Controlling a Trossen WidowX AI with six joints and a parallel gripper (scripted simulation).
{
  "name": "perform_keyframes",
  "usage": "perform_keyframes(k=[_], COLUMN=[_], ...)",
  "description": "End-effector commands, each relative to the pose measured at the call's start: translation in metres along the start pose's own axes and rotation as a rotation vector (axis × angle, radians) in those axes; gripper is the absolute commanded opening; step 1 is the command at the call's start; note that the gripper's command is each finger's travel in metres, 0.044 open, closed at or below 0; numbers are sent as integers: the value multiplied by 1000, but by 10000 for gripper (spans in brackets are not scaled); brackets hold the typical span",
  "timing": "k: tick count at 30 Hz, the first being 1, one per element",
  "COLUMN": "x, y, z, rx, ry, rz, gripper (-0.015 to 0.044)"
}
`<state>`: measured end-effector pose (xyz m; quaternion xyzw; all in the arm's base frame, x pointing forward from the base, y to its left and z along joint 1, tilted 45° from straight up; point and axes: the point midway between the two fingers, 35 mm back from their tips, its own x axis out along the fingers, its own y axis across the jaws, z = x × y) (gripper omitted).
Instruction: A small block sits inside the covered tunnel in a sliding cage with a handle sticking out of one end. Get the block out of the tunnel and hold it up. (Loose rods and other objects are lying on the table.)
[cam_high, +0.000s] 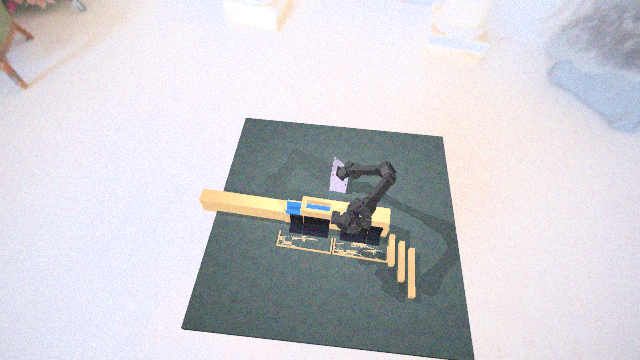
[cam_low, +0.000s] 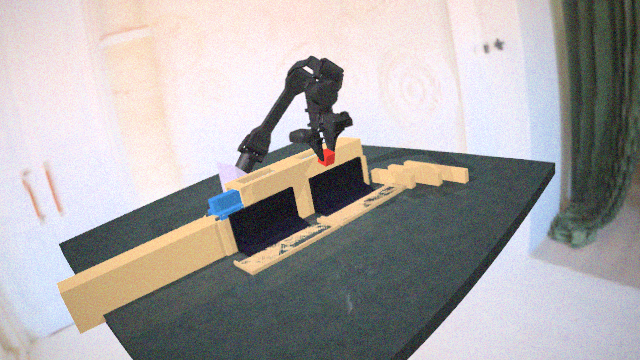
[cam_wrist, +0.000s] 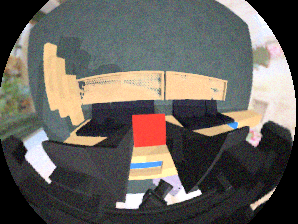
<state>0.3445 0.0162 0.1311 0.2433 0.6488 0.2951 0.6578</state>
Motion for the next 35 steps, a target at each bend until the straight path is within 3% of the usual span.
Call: perform_keyframes(k=[1,5,17,35], x=[-17,-13,-20,-19], y=[1,-2,-33,-33], z=[-3,-1,-3,25], rx=[-6,4,-3,-5], ry=[-3,-33,-513,-521], rz=[-2,4,67,64], gripper=[0,0,0,0])
